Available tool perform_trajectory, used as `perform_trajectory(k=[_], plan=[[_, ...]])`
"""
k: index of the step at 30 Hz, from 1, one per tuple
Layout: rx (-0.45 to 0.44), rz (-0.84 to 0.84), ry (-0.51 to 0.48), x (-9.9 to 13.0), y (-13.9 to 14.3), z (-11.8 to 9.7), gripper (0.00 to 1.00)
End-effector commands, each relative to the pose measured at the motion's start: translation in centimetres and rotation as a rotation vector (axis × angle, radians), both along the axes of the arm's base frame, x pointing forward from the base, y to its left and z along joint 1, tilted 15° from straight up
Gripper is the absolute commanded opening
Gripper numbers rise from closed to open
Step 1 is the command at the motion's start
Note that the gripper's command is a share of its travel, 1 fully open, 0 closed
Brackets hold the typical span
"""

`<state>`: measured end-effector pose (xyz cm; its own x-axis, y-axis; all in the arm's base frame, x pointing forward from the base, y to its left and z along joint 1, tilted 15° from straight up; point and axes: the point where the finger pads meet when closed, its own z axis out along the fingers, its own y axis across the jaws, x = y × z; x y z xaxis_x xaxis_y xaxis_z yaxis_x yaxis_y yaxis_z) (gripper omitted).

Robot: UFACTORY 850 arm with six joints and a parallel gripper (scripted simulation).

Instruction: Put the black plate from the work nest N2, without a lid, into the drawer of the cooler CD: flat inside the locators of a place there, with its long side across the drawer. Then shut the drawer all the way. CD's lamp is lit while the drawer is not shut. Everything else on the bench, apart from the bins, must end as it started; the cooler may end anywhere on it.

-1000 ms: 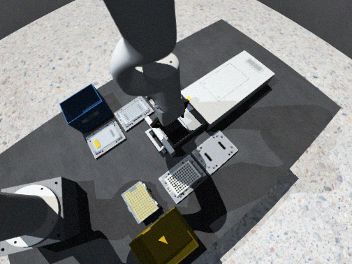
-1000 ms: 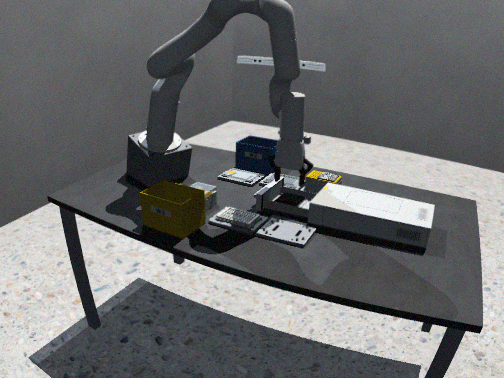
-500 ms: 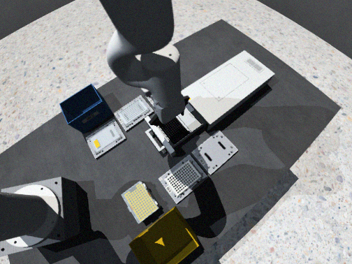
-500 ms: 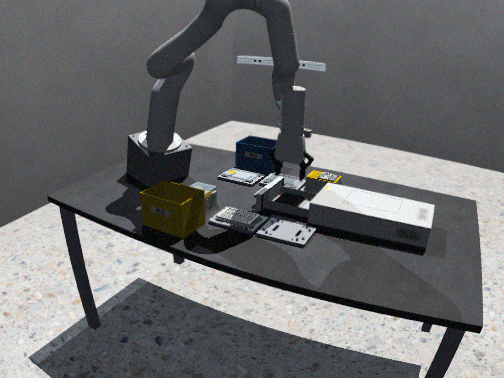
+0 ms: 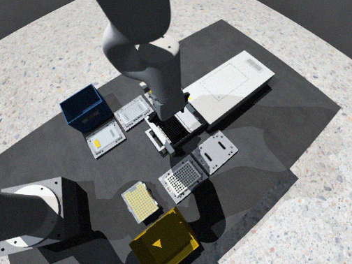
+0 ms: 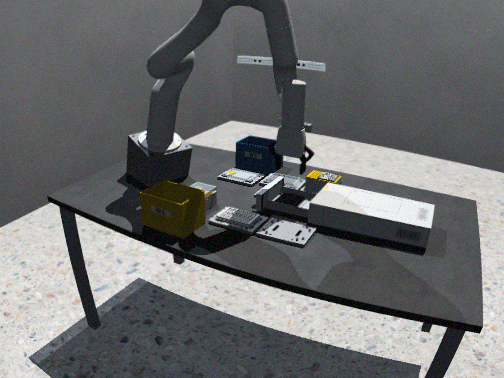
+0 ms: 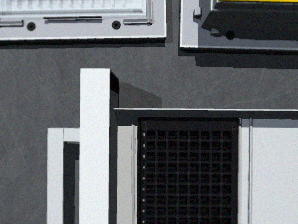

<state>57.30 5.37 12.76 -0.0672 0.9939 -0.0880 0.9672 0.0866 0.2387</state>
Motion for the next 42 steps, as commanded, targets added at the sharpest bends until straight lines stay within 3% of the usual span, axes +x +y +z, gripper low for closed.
perform_trajectory(k=[1,42], plan=[[0.002,0.000,0.000,-0.08,0.05,0.69,1.00],[0.001,0.000,0.000,-0.23,0.09,1.30,1.00]])
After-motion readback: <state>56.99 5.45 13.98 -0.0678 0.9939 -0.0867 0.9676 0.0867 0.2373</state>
